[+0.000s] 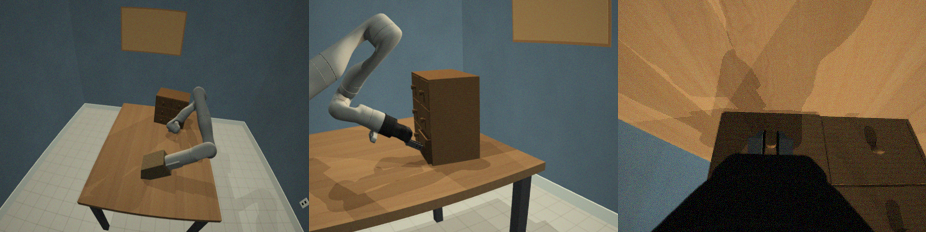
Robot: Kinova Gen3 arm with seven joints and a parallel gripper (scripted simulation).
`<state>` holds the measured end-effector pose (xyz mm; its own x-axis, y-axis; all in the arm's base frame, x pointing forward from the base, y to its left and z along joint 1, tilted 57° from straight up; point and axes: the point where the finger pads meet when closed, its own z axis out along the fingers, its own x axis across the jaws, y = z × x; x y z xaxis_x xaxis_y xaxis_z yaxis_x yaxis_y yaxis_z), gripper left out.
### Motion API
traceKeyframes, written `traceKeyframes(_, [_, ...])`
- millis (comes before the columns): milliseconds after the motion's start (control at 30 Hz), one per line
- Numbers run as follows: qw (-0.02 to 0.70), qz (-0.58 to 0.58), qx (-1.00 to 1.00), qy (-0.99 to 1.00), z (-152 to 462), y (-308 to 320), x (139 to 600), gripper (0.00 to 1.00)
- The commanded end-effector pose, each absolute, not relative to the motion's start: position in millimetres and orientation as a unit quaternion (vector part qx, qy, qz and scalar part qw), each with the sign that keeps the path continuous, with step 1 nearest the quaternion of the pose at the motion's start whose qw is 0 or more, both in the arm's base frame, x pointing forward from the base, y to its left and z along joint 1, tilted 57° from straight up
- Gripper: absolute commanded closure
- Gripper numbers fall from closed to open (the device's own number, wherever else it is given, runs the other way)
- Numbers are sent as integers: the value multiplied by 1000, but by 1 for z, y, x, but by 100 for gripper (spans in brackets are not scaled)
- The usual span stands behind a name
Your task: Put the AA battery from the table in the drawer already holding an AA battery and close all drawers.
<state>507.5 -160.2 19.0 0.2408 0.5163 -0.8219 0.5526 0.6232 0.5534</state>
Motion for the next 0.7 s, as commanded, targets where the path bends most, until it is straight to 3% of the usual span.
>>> traceKeyframes(0, [658, -13, 434, 615, 20, -160, 509, 63])
traceKeyframes(667, [658, -13, 434, 615, 22, -162, 517, 63])
